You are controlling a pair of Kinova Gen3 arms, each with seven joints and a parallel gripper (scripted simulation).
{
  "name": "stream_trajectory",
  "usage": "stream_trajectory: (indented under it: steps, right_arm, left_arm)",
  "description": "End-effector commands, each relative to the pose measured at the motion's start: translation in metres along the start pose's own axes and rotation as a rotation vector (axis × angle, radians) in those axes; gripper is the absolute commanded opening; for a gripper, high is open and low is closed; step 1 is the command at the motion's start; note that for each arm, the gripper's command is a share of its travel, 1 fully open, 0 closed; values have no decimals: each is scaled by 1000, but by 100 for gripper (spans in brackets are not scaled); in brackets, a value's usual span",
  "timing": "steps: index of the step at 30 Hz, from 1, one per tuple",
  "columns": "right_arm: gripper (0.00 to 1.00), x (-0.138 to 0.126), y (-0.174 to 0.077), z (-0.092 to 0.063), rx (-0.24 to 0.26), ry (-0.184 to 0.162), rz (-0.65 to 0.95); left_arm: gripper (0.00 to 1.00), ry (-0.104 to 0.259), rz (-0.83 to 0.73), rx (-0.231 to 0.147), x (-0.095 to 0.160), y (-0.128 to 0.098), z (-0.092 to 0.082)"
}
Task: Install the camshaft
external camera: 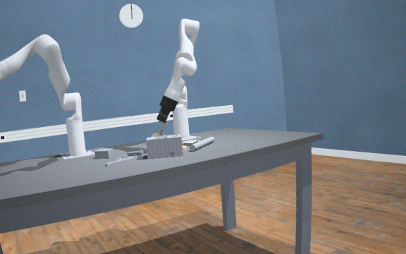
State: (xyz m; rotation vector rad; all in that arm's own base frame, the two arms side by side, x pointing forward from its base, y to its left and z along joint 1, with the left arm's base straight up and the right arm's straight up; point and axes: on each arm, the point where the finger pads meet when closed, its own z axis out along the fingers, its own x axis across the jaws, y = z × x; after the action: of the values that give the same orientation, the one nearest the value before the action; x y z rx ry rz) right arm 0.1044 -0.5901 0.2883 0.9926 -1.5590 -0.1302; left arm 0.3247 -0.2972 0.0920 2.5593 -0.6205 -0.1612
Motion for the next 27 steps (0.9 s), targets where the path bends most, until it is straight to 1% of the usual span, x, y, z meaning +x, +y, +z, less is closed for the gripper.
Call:
stream_trajectory:
  steps: [1, 12, 27]
  right_arm:
    - [100, 1, 1, 0, 0, 0, 2]
    - [100, 1, 1, 0, 0, 0, 2]
    - [100, 1, 1, 0, 0, 0, 2]
  left_arm:
    - [29, -5, 4, 2, 0, 0, -1]
    - [29, -3, 5, 2, 1, 0, -1]
    - [29, 0, 7, 2, 10, 0, -2]
